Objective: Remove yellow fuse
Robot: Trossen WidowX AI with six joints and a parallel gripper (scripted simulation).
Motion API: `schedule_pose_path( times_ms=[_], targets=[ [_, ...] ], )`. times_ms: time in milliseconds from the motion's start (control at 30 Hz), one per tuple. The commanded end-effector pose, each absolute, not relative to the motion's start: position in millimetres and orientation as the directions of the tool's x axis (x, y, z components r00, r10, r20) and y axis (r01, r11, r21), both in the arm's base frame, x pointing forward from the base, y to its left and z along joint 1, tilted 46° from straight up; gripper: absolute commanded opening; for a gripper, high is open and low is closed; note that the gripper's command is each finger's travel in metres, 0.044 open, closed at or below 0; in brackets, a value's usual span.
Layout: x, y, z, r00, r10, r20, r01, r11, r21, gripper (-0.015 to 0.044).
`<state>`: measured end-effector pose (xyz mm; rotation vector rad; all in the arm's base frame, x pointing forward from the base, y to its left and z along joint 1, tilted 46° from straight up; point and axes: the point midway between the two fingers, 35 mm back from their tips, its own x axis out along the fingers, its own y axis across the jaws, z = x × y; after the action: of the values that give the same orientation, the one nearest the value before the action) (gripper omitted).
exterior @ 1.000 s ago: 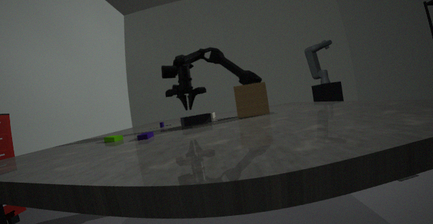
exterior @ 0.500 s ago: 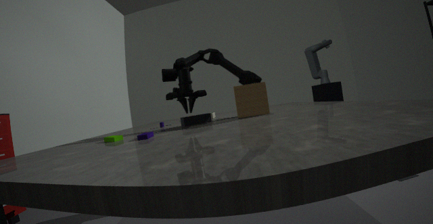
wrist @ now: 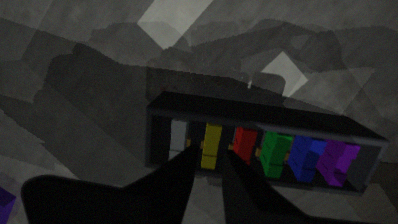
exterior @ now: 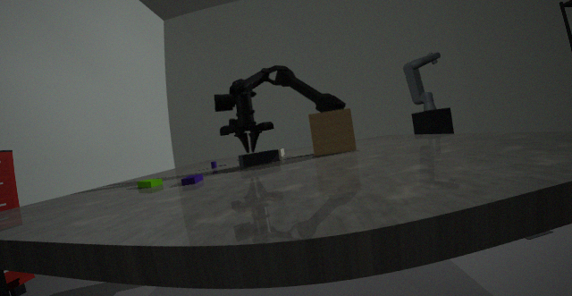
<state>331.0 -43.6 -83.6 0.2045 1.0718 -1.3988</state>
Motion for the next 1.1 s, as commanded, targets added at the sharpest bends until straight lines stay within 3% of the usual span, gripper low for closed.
schedule_pose_path(
  times_ms=[0, 767, 1067],
  targets=[
    [331.2, -44.6, -84.0, -0.184, -0.692, -0.698, 0.854, 0.24, -0.462, 0.0074],
    [329.3, -51.7, -91.0, -0.184, -0.692, -0.698, 0.854, 0.239, -0.463, 0.0074],
    [329.2, -50.6, -90.4, -0.186, -0.689, -0.701, 0.856, 0.237, -0.46, 0.0014]
  ],
)
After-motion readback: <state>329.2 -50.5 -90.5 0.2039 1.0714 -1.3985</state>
